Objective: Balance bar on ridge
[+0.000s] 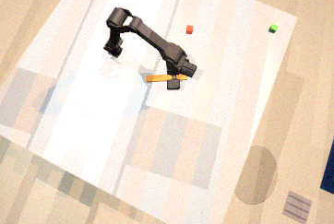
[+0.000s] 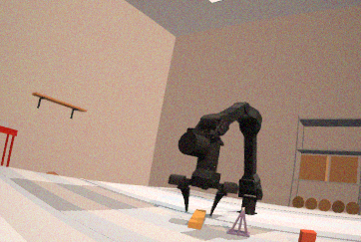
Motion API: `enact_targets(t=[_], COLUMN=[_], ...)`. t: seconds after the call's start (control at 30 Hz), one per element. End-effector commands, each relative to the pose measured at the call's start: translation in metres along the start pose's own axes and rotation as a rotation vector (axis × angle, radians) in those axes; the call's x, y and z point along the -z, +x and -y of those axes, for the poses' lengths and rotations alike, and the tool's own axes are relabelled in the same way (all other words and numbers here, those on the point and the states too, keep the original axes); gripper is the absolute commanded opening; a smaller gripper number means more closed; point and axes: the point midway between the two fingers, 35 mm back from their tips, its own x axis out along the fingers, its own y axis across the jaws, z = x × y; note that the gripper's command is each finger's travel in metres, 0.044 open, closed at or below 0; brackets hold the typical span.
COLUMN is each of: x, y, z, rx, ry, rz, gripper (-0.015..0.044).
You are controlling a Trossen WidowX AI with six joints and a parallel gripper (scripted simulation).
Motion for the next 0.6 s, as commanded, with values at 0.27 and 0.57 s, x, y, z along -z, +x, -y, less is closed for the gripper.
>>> enact_targets(t=[0.27, 0.57], x=[0.001, 0.001], y=[0.019, 0.019], z=[0.000, 0.000], rx=[0.002, 0.002], ry=[-0.005, -0.005], rz=[-0.003, -0.003], gripper=[0.0315, 0.0315])
